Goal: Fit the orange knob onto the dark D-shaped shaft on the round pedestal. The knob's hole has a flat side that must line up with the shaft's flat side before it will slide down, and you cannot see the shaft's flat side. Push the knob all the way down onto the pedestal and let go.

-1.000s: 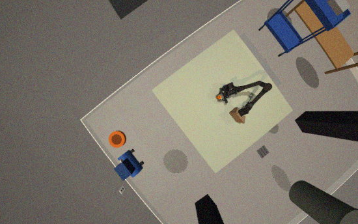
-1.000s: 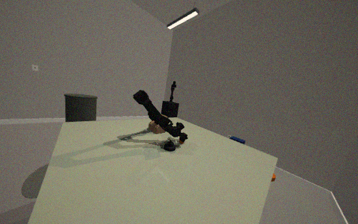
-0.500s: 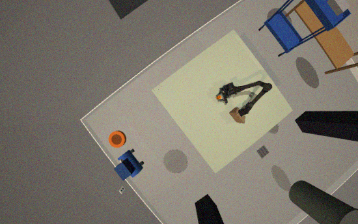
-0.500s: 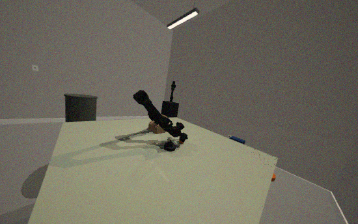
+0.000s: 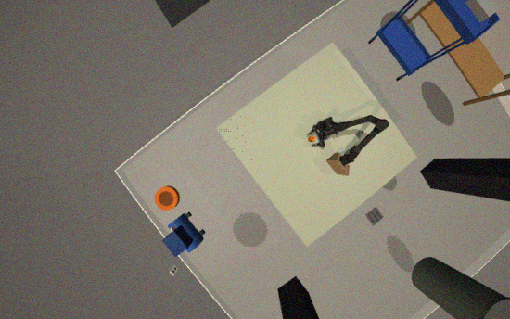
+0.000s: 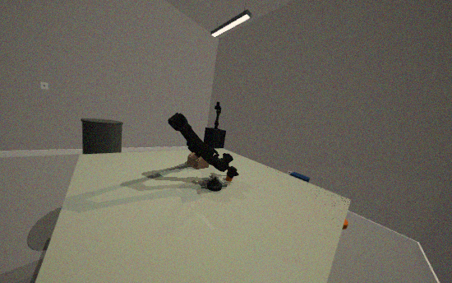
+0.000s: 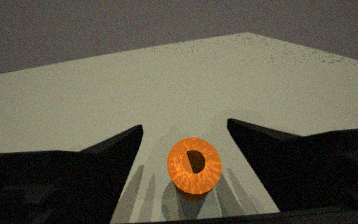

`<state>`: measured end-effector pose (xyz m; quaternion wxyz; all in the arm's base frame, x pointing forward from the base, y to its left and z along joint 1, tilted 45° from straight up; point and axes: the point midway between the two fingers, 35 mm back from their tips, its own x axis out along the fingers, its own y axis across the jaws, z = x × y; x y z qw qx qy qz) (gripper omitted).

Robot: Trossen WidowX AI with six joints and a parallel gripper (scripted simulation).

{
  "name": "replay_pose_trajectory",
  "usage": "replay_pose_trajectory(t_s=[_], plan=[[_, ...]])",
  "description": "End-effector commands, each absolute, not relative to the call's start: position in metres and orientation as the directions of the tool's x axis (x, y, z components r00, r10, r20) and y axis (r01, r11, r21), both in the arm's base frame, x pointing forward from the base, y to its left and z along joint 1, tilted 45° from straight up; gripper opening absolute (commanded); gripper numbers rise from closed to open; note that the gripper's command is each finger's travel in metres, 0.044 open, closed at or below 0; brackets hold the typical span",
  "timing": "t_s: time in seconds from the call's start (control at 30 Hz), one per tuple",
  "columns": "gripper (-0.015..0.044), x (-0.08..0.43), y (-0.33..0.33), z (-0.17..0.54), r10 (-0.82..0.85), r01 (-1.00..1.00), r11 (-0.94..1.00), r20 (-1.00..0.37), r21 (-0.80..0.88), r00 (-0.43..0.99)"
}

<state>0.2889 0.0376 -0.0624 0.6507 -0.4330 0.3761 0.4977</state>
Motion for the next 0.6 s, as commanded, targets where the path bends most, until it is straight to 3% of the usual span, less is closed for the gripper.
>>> replay_pose_trajectory(t_s=[0.0, 0.27, 0.43, 0.57], plan=[[0.0440, 0.291, 0.071, -0.028, 0.323, -0.971, 0.123, -0.917, -0.206, 0.235], [0.0440, 0.286, 0.088, -0.015, 0.281, -0.976, 0.137, -0.938, -0.171, 0.204], [0.0440, 0.278, 0.087, -0.027, -0.108, -0.973, 0.229, -0.994, -0.034, 0.010], [0.0440, 0.277, 0.089, -0.015, -0.455, -0.969, 0.231, -0.890, -0.088, -0.028]])
